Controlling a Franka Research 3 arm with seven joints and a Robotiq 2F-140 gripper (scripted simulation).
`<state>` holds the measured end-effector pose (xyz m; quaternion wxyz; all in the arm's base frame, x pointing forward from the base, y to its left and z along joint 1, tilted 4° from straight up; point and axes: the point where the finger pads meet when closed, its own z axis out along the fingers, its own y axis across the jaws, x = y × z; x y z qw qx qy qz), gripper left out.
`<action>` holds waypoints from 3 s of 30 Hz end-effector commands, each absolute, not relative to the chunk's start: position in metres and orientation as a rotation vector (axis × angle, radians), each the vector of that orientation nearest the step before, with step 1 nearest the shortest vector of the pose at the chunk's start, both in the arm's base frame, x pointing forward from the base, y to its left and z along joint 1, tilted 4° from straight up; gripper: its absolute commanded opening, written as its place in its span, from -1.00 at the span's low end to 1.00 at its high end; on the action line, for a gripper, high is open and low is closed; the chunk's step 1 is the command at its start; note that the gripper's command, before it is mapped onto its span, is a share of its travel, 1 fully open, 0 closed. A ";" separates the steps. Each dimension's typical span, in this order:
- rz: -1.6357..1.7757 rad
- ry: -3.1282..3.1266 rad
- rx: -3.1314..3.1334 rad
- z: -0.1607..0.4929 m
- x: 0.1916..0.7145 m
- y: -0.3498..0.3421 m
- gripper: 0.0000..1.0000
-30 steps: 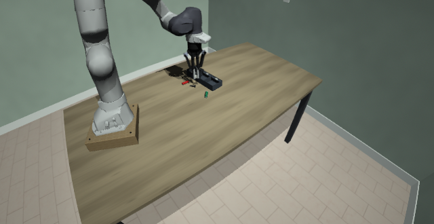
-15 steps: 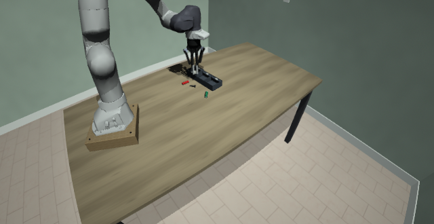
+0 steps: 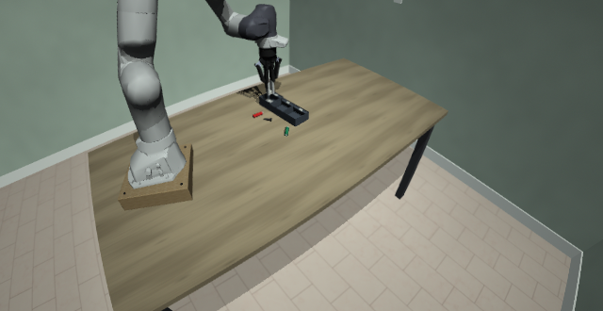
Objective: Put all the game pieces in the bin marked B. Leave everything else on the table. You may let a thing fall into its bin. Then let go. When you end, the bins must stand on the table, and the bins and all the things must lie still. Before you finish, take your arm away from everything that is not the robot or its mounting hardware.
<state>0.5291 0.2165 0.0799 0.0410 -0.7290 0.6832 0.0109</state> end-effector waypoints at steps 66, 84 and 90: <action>0.043 1.901 -2.417 0.041 0.532 0.225 -0.87; 0.043 1.901 -2.417 0.041 0.532 0.225 -0.63; 0.043 1.901 -2.417 0.048 0.532 0.225 -0.63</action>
